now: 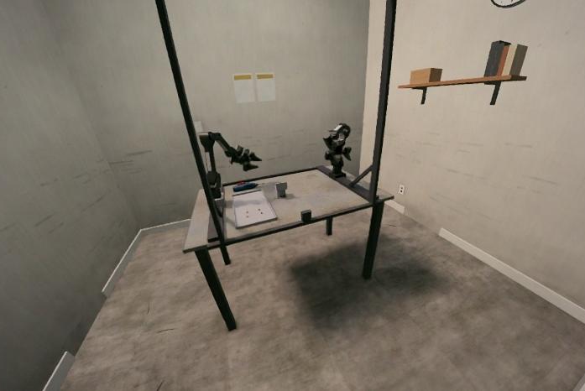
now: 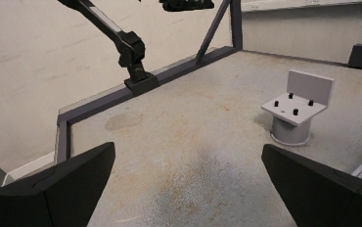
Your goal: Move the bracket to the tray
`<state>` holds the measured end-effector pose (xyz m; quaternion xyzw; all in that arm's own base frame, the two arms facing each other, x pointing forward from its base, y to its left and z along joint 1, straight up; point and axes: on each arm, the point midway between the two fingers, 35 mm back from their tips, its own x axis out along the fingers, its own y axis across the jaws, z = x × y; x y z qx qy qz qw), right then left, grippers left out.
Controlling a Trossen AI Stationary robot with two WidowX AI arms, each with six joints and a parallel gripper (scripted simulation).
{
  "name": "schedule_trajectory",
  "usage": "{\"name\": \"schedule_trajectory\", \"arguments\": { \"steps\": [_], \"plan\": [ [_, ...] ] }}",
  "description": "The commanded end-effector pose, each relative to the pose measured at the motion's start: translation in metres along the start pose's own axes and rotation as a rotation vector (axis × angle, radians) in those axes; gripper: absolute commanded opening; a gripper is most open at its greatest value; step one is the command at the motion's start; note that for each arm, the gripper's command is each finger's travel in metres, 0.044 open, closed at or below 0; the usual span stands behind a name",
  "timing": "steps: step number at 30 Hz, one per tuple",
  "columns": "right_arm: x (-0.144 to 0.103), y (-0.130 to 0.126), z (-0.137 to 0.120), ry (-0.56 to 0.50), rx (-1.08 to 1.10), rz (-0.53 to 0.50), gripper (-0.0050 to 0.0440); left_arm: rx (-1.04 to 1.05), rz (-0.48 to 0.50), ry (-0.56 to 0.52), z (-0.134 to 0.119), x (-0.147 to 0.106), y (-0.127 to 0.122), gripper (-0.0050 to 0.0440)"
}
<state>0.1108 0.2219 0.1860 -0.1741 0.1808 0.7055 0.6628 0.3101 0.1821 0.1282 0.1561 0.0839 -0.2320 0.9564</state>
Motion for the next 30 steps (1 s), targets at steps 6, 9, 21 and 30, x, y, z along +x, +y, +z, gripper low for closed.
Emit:
{"name": "schedule_trajectory", "arguments": {
  "steps": [6,9,21,30],
  "plan": [
    [-0.002,-0.001,0.004,-0.009,-0.011,-0.006,0.0440,0.022,0.006,-0.003,0.006,-0.001,0.003,0.0440],
    [-0.002,-0.001,0.004,-0.009,-0.011,-0.006,0.0440,0.022,0.006,-0.003,0.006,-0.001,0.003,0.0440],
    [-0.006,-0.007,0.009,-0.006,0.001,-0.037,0.0440,0.017,0.006,0.007,0.008,0.000,-0.001,0.0440],
    [-0.068,-0.080,0.029,0.063,0.249,-0.456,0.0440,-0.057,0.021,0.161,0.023,0.025,-0.029,0.0440]
  ]
}}
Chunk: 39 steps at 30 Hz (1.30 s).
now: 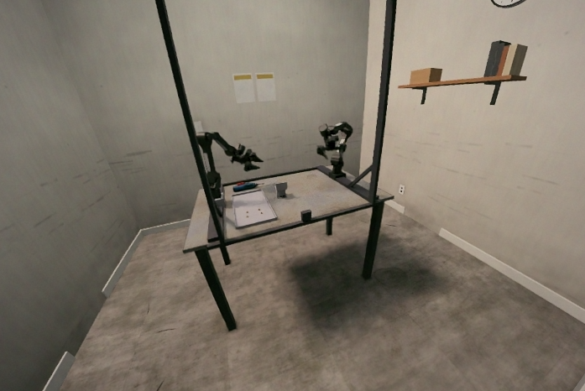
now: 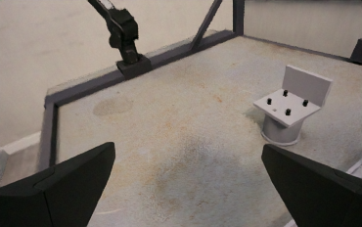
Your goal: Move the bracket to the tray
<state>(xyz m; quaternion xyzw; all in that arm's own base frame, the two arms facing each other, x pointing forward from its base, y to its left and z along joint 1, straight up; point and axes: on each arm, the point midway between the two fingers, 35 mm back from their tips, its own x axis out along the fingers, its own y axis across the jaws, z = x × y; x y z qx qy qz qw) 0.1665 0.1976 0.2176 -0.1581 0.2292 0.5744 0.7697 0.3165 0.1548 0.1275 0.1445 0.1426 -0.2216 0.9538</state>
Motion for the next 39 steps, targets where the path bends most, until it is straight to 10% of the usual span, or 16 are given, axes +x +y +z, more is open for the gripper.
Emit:
{"name": "schedule_trajectory", "arguments": {
  "steps": [1,19,39],
  "plan": [
    [-0.027,-0.040,0.020,0.015,0.106,-0.202,0.0440,-0.018,0.026,0.070,0.016,0.010,-0.013,0.0440],
    [-0.151,-0.127,0.042,-0.023,0.511,-0.861,0.0440,-0.229,0.065,0.499,0.063,0.082,-0.088,0.0440],
    [-0.161,-0.130,0.041,-0.030,0.540,-0.907,0.0440,-0.388,0.098,0.839,0.099,0.141,-0.150,0.0440]
  ]
}}
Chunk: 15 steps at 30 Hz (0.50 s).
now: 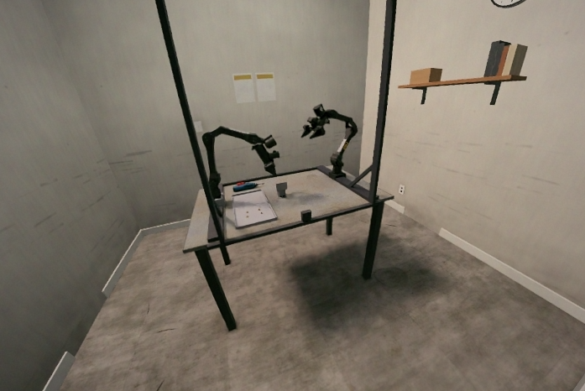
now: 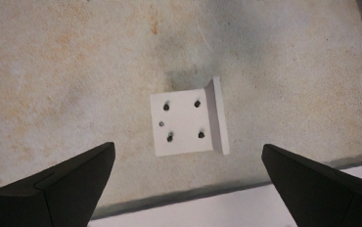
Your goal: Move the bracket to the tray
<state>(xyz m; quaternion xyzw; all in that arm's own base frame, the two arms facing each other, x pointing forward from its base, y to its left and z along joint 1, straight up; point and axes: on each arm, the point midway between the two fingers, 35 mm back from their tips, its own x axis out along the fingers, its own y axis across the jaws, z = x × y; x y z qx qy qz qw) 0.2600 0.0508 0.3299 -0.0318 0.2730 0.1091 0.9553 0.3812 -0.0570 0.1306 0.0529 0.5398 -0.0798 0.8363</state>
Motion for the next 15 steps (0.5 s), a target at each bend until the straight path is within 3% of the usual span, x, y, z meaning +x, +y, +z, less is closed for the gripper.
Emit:
{"name": "schedule_trajectory", "arguments": {
  "steps": [1,15],
  "plan": [
    [-0.0035,-0.0010,0.0047,-0.013,0.005,-0.005,0.0440,-0.027,0.013,0.026,0.0121,-0.0040,-0.0053,0.0440],
    [-0.0033,-0.0004,0.0037,-0.013,0.002,-0.002,0.0440,-0.040,0.015,0.053,0.0133,-0.0024,-0.0099,0.0440]
  ]
}}
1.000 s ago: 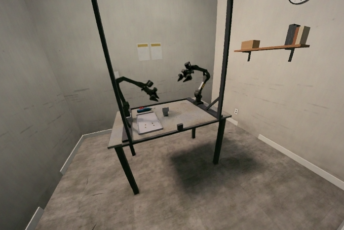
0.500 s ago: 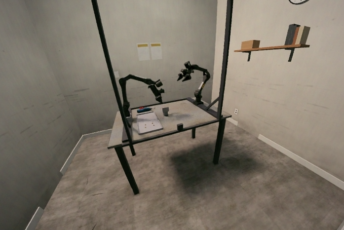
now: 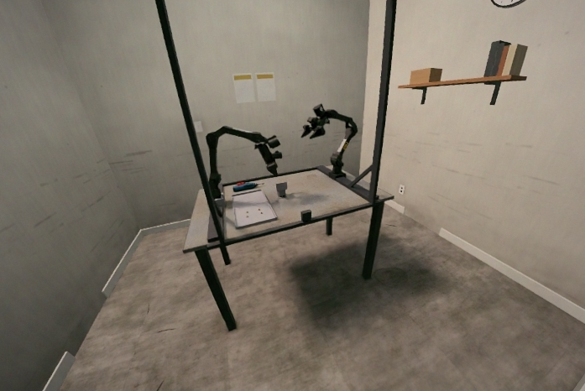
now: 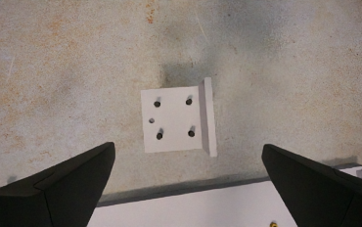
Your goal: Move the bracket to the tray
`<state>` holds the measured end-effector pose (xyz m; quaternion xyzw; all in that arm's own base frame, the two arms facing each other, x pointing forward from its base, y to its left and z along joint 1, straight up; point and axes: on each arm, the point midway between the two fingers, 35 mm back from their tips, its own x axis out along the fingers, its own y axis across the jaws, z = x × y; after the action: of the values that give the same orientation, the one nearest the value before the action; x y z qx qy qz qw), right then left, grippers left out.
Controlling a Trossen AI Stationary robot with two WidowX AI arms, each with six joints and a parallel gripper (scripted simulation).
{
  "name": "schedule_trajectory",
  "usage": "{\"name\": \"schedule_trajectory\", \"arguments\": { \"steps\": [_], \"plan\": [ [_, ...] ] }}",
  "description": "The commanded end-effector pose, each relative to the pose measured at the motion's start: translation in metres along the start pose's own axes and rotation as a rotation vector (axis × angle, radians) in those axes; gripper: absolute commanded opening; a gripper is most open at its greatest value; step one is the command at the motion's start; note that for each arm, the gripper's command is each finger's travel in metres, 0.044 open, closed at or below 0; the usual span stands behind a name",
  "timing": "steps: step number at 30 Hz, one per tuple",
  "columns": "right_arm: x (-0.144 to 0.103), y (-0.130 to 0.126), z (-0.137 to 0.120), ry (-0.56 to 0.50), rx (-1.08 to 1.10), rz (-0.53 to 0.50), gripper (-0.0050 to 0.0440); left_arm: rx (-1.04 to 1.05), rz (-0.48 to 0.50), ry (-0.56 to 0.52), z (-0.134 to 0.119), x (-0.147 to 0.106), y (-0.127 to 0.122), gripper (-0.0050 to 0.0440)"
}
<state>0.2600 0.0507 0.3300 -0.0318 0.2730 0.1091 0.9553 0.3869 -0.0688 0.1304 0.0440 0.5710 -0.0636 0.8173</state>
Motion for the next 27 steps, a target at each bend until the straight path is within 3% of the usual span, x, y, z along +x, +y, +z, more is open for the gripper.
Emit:
{"name": "schedule_trajectory", "arguments": {
  "steps": [1,4,10,16,18,19,27],
  "plan": [
    [-0.003,0.000,0.004,-0.013,0.002,-0.002,0.0440,-0.005,0.003,-0.020,0.006,-0.006,0.000,0.0440],
    [-0.003,0.000,0.004,-0.013,0.002,-0.002,0.0440,-0.002,0.001,-0.024,0.005,-0.008,0.000,0.0440],
    [-0.003,0.000,0.004,-0.013,0.002,-0.002,0.0440,0.103,0.002,-0.010,0.008,-0.005,-0.001,0.0296],
    [-0.003,0.000,0.004,-0.013,0.002,-0.002,0.0440,0.435,-0.007,0.027,0.011,-0.001,-0.003,0.0152],
    [-0.003,0.000,0.004,-0.013,0.002,-0.002,0.0440,0.435,-0.007,0.027,0.011,-0.001,-0.003,0.0152],
    [-0.003,0.000,0.004,-0.013,0.002,-0.002,0.0440,0.492,-0.009,0.033,0.012,-0.001,-0.003,0.0130],
    [-0.003,0.000,0.004,-0.013,0.002,-0.002,0.0440,0.900,-0.039,0.072,0.015,0.003,-0.006,0.0130]
  ]
}}
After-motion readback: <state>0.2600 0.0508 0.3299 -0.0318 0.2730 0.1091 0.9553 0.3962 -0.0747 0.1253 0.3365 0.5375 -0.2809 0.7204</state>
